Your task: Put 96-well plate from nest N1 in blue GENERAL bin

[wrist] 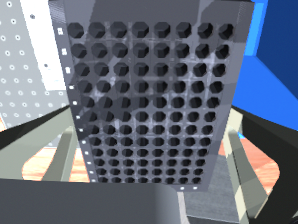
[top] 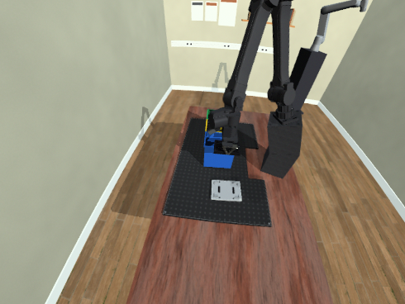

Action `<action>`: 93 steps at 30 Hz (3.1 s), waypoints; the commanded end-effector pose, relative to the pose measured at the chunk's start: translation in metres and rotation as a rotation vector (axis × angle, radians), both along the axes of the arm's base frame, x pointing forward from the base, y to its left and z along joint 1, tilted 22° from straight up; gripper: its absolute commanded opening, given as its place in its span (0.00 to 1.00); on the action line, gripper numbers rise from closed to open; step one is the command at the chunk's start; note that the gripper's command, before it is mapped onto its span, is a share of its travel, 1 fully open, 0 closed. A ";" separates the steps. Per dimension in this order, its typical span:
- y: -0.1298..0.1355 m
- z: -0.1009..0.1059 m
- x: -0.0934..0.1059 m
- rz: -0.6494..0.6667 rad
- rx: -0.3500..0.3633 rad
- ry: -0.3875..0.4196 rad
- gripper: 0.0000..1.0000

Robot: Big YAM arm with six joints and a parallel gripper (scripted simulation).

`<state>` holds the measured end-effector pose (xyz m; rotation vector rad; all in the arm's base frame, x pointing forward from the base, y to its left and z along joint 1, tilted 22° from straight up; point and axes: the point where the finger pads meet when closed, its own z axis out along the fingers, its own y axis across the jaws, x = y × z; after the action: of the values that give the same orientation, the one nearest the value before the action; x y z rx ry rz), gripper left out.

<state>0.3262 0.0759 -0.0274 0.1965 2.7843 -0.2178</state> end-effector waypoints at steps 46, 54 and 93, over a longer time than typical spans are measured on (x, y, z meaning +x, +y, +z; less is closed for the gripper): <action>-0.104 0.029 0.017 0.043 -0.009 -0.009 0.00; -0.103 0.027 0.015 0.029 -0.005 -0.008 0.00; -0.118 0.006 0.034 0.016 -0.008 -0.036 0.00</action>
<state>0.3460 -0.0361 -0.0322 0.1638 2.7875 -0.2213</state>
